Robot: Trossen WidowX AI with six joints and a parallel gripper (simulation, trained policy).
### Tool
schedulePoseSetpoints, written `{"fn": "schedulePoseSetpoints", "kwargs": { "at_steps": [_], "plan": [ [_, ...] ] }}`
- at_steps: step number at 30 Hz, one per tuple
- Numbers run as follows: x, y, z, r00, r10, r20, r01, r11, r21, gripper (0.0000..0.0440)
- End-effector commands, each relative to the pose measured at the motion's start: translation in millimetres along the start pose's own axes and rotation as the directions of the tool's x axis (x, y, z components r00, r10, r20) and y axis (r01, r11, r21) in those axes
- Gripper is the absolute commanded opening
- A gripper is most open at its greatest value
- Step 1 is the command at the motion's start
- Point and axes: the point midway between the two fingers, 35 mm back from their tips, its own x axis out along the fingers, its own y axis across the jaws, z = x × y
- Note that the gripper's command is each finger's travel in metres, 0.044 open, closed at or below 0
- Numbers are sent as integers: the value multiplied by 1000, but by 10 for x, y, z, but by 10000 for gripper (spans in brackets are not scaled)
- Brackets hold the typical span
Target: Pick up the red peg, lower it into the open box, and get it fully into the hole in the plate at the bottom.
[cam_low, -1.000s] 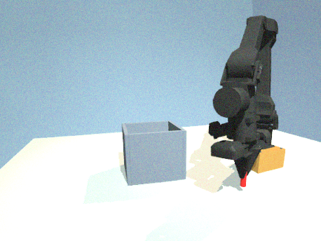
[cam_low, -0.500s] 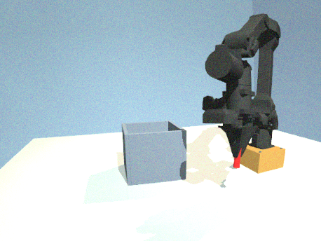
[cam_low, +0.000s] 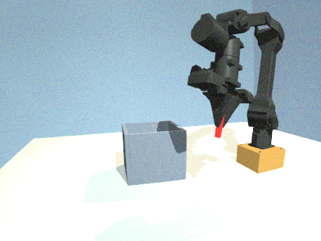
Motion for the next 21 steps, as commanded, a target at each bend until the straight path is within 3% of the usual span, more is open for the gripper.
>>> {"fn": "schedulePoseSetpoints", "kwargs": {
  "at_steps": [1, 21],
  "plan": [
    [-121, 48, 127, 999, 16, 31, -15, 1000, -4, 0],
    [-314, 76, 826, 989, -22, 146, 16, 999, 43, 0]
  ]
}}
